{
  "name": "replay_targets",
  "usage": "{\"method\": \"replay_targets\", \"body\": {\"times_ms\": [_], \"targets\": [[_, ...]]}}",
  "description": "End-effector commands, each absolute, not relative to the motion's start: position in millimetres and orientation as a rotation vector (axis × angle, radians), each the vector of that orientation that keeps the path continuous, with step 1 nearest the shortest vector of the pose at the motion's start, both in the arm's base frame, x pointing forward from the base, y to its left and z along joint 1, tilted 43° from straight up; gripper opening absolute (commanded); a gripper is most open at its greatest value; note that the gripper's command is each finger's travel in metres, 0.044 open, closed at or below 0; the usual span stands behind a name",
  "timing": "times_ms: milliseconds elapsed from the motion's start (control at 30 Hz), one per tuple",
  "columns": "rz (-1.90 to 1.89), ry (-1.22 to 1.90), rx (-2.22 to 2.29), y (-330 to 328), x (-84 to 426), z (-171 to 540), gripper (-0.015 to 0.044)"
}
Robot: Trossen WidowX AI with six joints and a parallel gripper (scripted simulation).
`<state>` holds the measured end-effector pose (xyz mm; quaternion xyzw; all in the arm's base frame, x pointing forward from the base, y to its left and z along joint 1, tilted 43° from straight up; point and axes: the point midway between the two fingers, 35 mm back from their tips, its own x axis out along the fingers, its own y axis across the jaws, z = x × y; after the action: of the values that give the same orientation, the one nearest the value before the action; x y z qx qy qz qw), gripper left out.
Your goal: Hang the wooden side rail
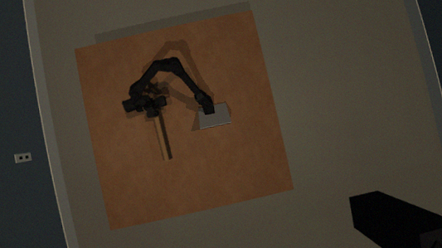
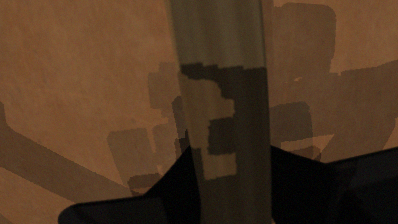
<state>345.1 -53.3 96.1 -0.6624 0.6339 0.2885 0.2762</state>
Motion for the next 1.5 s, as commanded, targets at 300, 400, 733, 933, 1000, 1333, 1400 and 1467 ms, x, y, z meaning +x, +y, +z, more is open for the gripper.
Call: {"method": "replay_targets", "body": {"times_ms": [300, 400, 733, 933, 1000, 1333, 1400, 1467], "targets": [[0.775, 1.693, -1.792, -52.2, 346.4, 100.3, 0.0], [0.775, 1.693, -1.792, -52.4, 346.4, 100.5, 0.0], [0.775, 1.693, -1.792, -53.2, 346.5, 101.2, 0.0], [0.775, 1.693, -1.792, -53.7, 346.3, 101.5, 0.0], [0.775, 1.693, -1.792, -53.9, 346.3, 101.7, 0.0], [0.774, 1.693, -1.792, -54.5, 346.6, 102.5, 0.0], [0.774, 1.693, -1.792, -54.7, 346.6, 102.7, 0.0], [0.774, 1.693, -1.792, -54.8, 346.5, 102.8, 0.0]]}}
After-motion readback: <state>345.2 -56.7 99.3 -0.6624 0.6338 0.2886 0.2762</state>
